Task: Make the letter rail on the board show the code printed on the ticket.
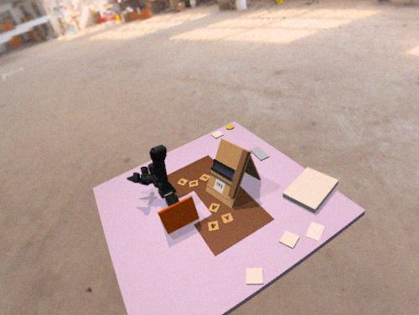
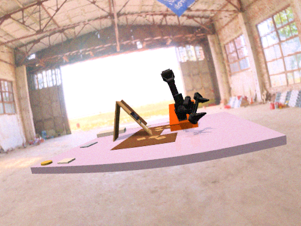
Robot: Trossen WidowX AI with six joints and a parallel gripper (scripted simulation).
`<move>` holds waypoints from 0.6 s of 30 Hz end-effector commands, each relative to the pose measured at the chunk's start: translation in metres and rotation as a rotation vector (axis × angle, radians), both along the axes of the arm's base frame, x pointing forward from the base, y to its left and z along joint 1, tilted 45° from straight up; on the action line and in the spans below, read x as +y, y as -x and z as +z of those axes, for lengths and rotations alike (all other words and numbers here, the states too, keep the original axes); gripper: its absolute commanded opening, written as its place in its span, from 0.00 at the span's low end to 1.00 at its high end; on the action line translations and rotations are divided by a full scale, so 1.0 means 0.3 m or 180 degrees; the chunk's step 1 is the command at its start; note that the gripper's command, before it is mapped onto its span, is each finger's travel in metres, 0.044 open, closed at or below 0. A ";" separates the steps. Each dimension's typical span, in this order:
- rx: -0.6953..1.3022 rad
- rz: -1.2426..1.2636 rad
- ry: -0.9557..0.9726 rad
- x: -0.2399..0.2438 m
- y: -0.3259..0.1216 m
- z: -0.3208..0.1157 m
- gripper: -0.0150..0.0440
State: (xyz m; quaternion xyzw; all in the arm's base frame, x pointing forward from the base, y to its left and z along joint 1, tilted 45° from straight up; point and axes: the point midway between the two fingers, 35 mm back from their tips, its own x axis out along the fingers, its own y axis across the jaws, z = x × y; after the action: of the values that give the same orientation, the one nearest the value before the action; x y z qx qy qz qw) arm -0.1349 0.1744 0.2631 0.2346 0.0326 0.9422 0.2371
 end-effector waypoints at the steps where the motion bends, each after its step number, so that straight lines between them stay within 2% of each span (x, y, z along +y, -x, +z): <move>1: -0.0002 -0.0009 0.0000 0.002 -0.001 0.000 0.98; 2: -0.0008 -0.0035 0.0000 0.007 -0.005 0.000 1.00; 8: -0.0126 -0.0503 -0.0017 0.092 -0.078 0.004 1.00; 18: -0.0463 -0.1629 -0.0038 0.245 -0.303 0.006 1.00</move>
State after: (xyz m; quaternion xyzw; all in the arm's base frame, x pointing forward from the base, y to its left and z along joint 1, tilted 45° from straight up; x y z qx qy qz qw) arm -0.0649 0.2364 0.2650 0.1843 -0.0370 0.8859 0.4242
